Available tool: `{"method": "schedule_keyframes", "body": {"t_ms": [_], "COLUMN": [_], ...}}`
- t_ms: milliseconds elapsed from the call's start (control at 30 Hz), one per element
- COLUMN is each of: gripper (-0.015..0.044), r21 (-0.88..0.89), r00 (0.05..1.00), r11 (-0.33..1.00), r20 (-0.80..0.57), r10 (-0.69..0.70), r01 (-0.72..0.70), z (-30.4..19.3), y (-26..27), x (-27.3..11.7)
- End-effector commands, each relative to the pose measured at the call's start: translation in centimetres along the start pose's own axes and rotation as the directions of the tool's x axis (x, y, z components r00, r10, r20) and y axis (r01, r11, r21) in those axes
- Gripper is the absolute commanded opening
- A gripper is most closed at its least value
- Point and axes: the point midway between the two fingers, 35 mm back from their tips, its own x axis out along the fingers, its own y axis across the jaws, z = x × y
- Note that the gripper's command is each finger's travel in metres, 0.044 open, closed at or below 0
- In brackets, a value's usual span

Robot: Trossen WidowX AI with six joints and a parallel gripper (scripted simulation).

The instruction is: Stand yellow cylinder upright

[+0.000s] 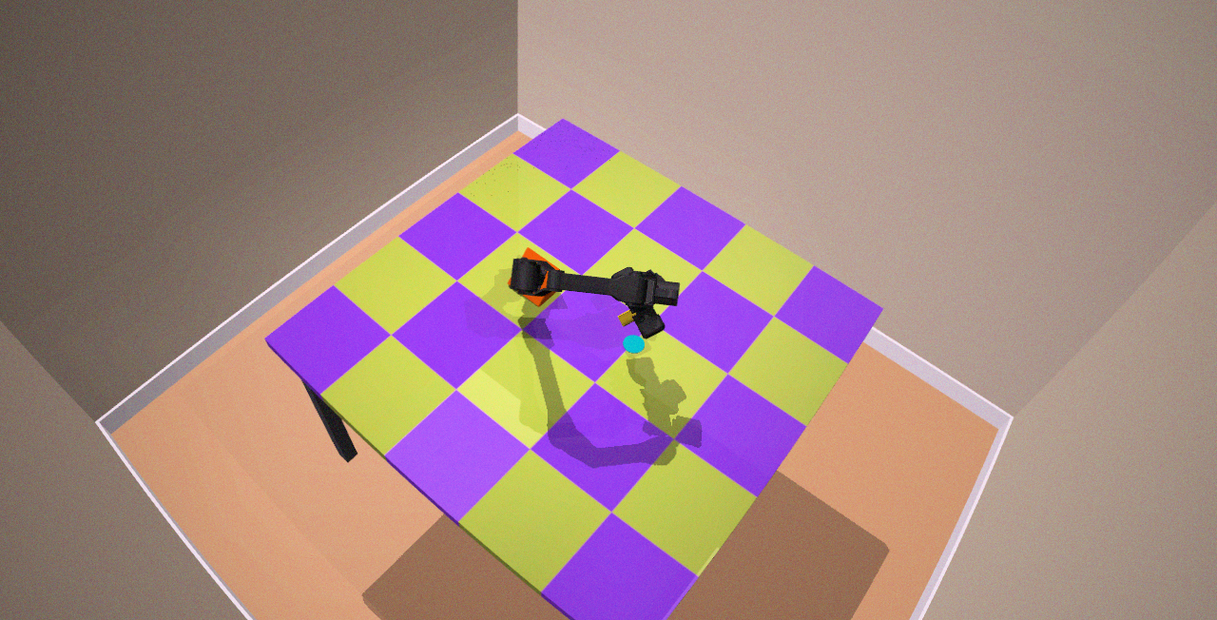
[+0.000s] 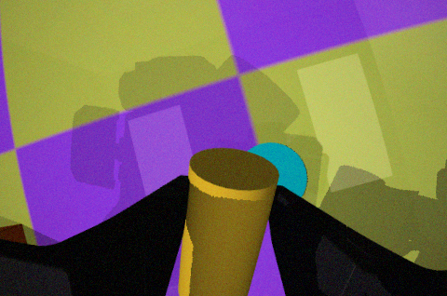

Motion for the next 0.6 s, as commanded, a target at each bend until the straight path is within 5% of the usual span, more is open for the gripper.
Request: {"method": "schedule_keyframes", "body": {"t_ms": [0, 567], "gripper": [0.0105, 0.0105], "r21": [0.001, -0.003], "r00": [0.999, 0.987], "r11": [1.000, 0.999], "r20": [0.034, 0.151], "r10": [0.006, 0.053], "r01": [-0.006, -0.054], "z": [-0.05, -0.10], "y": [0.00, 0.02], "x": [-0.27, 0.18]}}
